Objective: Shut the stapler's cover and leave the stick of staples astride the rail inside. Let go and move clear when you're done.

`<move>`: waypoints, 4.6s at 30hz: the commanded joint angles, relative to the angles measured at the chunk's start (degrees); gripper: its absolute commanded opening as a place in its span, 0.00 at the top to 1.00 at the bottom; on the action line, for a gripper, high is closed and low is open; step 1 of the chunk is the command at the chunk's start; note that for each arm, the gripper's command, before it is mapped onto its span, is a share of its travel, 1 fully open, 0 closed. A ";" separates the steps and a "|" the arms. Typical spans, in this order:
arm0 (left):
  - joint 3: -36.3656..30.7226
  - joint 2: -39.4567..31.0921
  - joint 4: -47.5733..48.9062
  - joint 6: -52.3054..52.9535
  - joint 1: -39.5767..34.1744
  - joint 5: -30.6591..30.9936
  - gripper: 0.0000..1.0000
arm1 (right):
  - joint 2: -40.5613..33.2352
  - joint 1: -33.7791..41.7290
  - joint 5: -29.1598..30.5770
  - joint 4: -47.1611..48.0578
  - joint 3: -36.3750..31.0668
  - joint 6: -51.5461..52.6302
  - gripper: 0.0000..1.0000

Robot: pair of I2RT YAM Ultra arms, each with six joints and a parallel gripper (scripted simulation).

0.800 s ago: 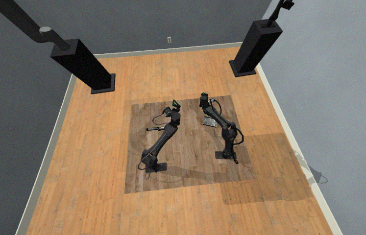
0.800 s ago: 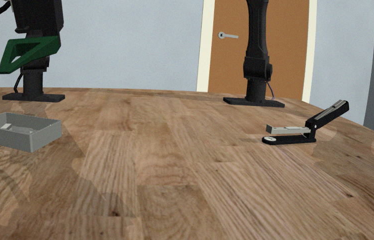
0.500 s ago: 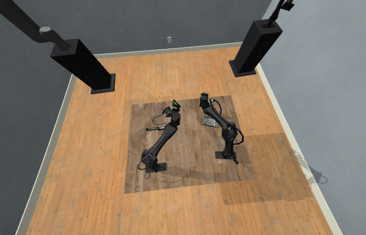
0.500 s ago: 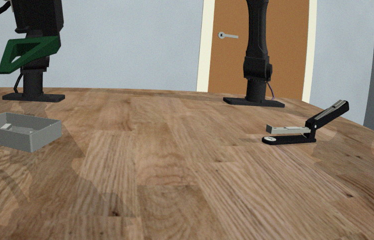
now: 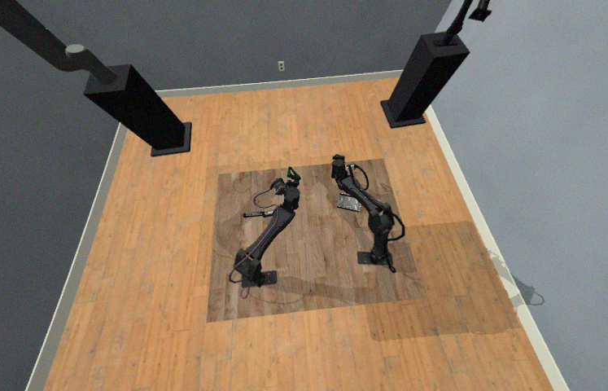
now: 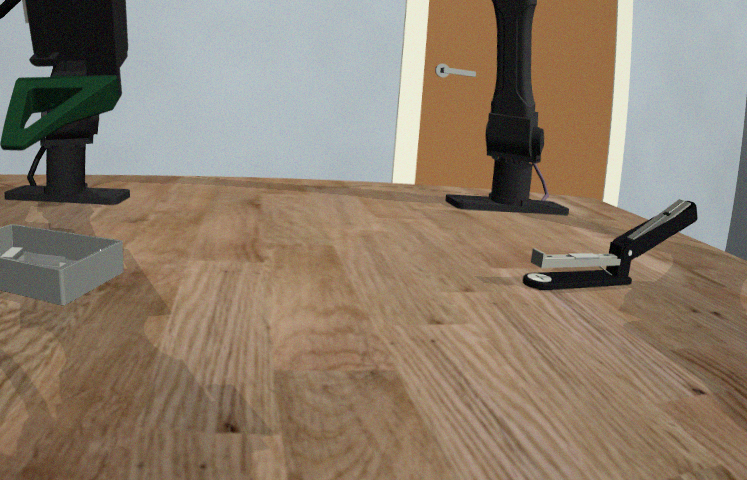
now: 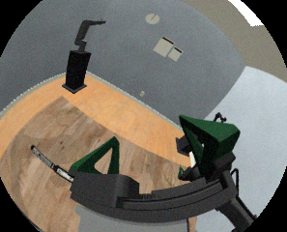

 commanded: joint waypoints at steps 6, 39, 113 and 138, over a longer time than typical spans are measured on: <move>-8.60 -7.69 -7.70 2.47 2.97 9.85 0.00 | -8.40 6.64 -4.06 -3.41 -5.21 -18.09 0.00; -24.99 -19.40 -30.78 26.51 18.65 40.95 0.00 | -36.52 29.58 -17.89 -12.87 -23.63 -76.46 0.00; -21.48 -19.79 -48.18 68.88 47.05 58.30 0.50 | -37.62 41.07 -22.53 -16.68 -19.90 -96.74 0.00; -4.16 -2.80 -68.15 128.82 57.22 68.64 0.50 | -19.24 43.99 -22.22 -16.30 -1.28 -96.71 0.00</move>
